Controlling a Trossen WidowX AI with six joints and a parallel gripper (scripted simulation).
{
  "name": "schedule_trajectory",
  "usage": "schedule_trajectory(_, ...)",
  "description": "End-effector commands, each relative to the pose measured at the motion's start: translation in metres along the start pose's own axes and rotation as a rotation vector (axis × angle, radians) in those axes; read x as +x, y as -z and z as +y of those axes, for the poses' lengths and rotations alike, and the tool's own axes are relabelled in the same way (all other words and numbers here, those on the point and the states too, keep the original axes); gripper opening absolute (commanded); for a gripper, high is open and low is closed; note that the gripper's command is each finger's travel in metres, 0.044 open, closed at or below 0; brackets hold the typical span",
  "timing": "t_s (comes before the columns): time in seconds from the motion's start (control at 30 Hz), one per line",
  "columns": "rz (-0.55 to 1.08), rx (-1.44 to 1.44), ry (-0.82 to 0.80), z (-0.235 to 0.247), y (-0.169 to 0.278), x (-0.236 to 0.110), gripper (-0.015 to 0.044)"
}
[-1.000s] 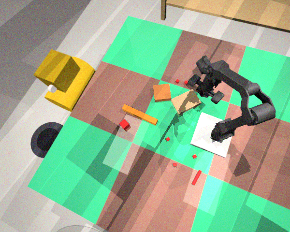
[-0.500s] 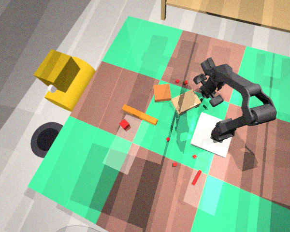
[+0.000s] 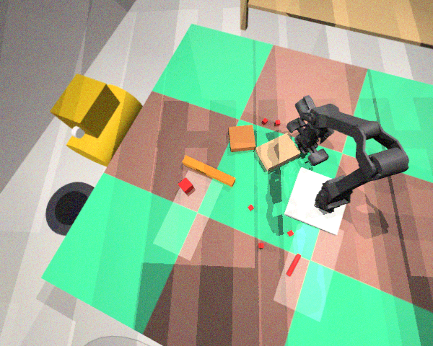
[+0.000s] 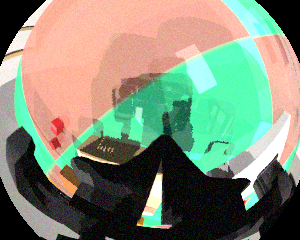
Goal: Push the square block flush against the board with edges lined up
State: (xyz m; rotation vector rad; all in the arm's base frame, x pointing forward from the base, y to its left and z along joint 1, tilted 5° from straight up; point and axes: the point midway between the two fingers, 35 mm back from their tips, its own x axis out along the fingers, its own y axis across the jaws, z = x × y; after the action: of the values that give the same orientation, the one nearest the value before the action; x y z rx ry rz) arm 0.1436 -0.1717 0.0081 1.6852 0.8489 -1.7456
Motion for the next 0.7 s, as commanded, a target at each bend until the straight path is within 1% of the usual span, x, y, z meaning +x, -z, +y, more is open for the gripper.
schedule_trajectory(0.0, -0.002, 0.003, -0.001, 0.001, 0.006, 0.000, 0.0000)
schedule_trajectory(0.67, 0.002, 0.003, -0.002, 0.004, 0.039, 0.000, 0.0000)
